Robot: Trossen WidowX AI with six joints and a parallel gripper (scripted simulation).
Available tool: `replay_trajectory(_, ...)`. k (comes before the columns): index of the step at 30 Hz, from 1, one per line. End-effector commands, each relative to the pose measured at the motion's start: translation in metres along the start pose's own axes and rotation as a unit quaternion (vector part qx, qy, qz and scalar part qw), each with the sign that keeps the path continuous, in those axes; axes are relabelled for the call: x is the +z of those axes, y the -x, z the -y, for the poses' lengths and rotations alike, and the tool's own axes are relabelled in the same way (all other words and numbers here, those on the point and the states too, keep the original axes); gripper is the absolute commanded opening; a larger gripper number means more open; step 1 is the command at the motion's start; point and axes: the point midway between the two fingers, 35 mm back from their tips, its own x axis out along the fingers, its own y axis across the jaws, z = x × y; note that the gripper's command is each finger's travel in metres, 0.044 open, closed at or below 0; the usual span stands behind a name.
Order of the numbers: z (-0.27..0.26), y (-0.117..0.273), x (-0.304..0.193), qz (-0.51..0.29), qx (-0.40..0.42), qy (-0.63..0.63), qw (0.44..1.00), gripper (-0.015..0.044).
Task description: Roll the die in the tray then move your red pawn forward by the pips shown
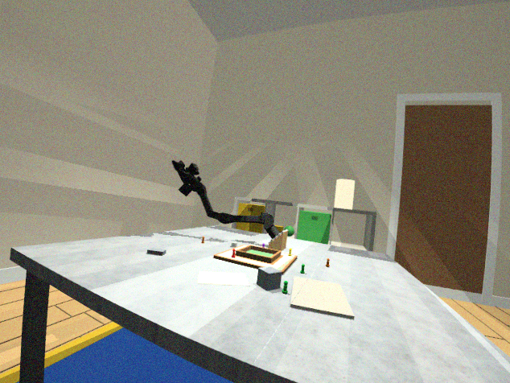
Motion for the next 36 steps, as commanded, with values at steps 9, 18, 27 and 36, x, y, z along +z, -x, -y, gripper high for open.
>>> replay_trajectory(9,0.026,0.021,0.089,-0.025,-0.04,0.393,0.919,0.0275)
replay_trajectory(18,0.004,0.016,0.184,-0.055,-0.01,0.764,0.643,0.0275)
replay_trajectory(27,-0.091,-0.023,0.238,0.03,0.087,0.978,0.188,0.0275)
replay_trajectory(36,-0.204,-0.05,0.226,0.198,0.136,0.946,-0.217,0.0275)
